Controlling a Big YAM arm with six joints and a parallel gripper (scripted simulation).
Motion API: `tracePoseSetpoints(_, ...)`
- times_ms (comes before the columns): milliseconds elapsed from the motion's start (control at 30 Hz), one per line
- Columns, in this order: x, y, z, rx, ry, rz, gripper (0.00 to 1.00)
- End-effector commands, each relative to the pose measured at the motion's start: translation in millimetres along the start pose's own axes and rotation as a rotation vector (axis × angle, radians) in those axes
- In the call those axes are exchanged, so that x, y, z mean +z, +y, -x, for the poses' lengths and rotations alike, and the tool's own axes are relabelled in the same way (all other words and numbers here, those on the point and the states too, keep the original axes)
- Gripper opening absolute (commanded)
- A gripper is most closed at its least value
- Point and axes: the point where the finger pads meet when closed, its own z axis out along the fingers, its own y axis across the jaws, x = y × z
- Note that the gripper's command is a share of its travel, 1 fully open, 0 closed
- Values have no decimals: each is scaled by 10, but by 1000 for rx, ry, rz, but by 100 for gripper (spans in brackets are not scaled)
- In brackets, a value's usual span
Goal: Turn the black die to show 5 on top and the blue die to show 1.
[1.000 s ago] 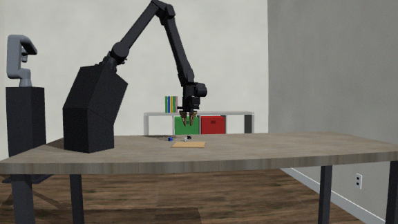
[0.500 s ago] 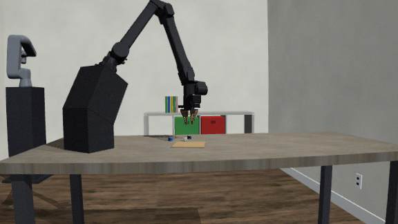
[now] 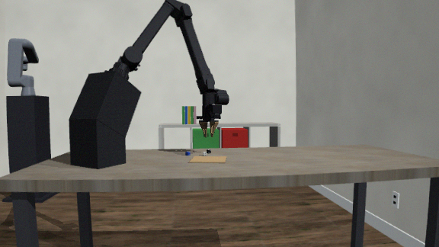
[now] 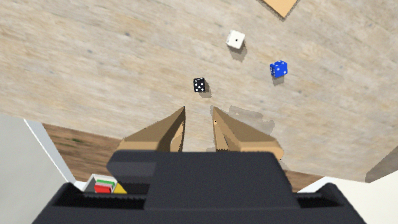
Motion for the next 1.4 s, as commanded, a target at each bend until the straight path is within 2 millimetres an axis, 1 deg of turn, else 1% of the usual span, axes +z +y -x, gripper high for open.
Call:
tracePoseSetpoints(0, -46, 104, 86, 22, -6, 22, 31)
tracePoseSetpoints(200, -10, 99, 96, 24, -7, 20, 31)
tracePoseSetpoints(333, -11, 154, 76, 19, -5, 34, 31)
tracePoseSetpoints(600, 116, 111, -16, 3, 1, 21, 31)
tracePoseSetpoints(667, 116, 111, -16, 3, 1, 21, 31)
tracePoseSetpoints(700, -3, 234, -92, -15, 8, 56, 31)
tracePoseSetpoints(767, 162, 104, -34, 0, 2, 19, 31)
tracePoseSetpoints(1167, 354, 89, -33, 1, 2, 17, 31)
tracePoseSetpoints(1233, 354, 89, -33, 1, 2, 17, 31)
tracePoseSetpoints(1267, 231, 226, -91, -14, 9, 54, 31)
tracePoseSetpoints(1300, 291, 182, -75, -8, 7, 42, 31)
tracePoseSetpoints(1333, 400, 85, -32, 0, 2, 16, 31)
tracePoseSetpoints(1367, 415, 84, -32, 1, 2, 16, 31)
